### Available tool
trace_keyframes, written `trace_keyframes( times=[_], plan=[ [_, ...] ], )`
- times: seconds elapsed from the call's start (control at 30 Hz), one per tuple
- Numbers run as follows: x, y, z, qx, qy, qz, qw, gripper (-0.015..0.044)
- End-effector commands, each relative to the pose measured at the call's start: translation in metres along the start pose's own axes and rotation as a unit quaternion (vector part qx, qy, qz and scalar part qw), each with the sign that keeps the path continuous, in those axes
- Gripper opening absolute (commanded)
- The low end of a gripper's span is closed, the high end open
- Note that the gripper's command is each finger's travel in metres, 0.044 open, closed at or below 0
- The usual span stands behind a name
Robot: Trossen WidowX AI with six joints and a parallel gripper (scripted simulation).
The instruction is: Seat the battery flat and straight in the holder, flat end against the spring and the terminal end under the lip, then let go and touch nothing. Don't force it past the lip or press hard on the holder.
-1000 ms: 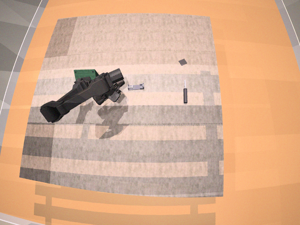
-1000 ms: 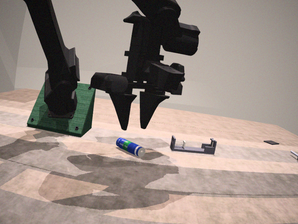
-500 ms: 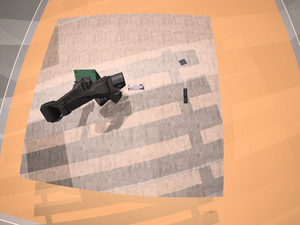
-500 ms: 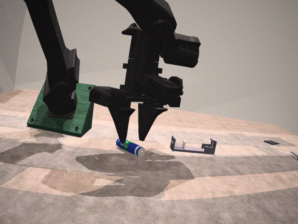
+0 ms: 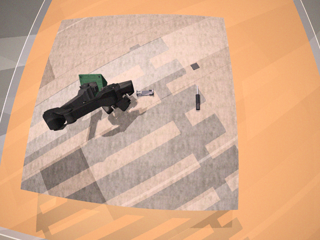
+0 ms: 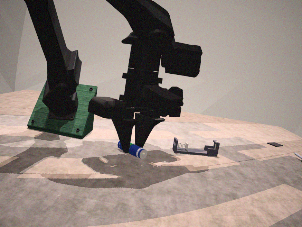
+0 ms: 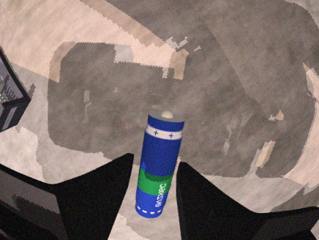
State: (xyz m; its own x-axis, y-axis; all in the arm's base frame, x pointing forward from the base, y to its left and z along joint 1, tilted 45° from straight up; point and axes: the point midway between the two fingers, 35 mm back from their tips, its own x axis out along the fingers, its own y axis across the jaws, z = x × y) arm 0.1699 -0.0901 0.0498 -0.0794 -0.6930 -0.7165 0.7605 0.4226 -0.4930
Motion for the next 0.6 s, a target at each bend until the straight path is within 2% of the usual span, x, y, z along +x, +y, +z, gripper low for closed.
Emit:
trace_keyframes(
  times=[0.0, 0.3, 0.57],
  plan=[
    [0.001, -0.001, 0.000, -0.002, -0.001, -0.001, 1.000, 0.0077],
    [0.000, -0.001, 0.000, -0.002, -0.001, -0.001, 1.000, 0.0059],
    [-0.045, 0.000, -0.001, -0.003, 0.000, 0.000, 1.000, 0.0059]
  ],
)
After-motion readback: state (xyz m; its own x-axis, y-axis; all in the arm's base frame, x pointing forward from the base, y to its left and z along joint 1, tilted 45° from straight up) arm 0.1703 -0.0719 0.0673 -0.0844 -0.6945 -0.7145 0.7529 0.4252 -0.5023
